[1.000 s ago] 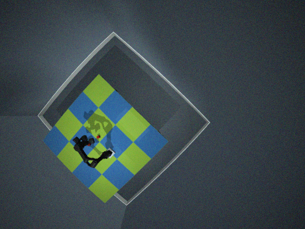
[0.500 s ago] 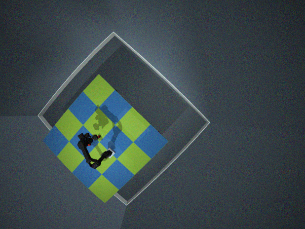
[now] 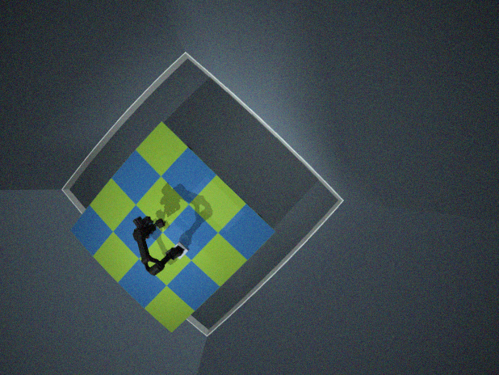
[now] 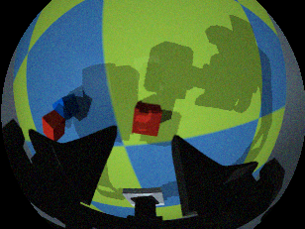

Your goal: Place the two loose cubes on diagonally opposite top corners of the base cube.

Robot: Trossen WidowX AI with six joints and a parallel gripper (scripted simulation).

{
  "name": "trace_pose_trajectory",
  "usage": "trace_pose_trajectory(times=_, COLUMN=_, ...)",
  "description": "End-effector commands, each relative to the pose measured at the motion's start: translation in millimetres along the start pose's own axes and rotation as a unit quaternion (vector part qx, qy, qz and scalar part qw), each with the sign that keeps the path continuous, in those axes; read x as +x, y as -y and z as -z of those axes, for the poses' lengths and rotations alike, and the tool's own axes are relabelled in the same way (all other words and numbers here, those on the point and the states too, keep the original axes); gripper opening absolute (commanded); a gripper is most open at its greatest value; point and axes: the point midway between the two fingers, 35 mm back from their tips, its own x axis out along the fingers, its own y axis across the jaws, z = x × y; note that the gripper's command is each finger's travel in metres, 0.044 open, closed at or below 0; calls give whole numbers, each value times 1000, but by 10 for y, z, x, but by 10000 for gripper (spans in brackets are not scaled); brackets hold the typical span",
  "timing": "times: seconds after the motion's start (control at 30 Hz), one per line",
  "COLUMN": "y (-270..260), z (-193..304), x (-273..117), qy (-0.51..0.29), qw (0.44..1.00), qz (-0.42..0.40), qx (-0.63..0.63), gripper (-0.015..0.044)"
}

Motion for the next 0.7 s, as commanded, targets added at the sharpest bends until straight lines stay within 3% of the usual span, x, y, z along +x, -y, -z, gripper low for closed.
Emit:
trace_pose_trajectory(times=0.0, y=5, z=25, x=141, qy=-5, qw=1000, qz=1, qx=-3, gripper=265)
trace_pose_trajectory(times=0.67, y=5, z=25, x=404, qy=-5, qw=1000, qz=1, qx=-3, gripper=265)
